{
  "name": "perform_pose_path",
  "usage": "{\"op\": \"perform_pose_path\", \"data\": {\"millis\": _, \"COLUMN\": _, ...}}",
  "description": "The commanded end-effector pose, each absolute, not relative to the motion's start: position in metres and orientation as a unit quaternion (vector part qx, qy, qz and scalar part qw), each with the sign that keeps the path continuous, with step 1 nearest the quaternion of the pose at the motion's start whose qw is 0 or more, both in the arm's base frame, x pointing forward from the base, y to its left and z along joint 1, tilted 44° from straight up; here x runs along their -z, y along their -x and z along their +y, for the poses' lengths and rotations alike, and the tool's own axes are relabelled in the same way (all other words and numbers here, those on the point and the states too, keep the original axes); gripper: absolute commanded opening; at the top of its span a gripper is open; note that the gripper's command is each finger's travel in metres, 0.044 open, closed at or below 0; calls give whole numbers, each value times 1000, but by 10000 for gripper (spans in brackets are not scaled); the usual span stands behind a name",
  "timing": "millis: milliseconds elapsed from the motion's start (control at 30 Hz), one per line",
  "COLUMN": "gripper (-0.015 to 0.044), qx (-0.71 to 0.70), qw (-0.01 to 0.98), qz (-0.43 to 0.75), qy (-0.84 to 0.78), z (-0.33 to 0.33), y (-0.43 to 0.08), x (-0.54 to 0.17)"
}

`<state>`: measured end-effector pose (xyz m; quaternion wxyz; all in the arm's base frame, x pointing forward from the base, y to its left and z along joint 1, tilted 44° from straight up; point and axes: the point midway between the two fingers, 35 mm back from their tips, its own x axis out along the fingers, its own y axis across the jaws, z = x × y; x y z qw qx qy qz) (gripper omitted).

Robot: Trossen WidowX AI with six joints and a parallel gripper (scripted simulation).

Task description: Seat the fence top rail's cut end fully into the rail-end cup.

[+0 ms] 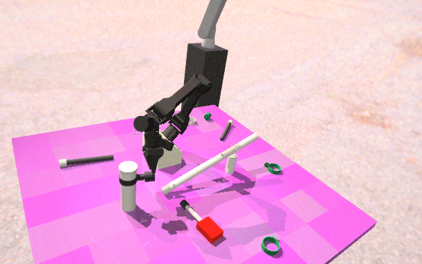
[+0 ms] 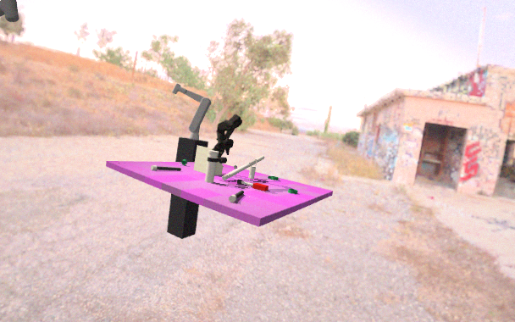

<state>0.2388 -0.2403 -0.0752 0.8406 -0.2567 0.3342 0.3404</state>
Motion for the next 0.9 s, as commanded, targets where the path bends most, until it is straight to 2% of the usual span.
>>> {"op": "perform_pose_path", "data": {"millis": 0, "gripper": 440, "qx": -342, "qw": 842, "qz": 333, "qy": 250, "z": -235, "y": -243, "x": 84}}
{"op": "perform_pose_path", "data": {"millis": 867, "gripper": 440, "qx": -342, "qw": 843, "qz": 331, "qy": 250, "z": -215, "y": -266, "x": 113}}
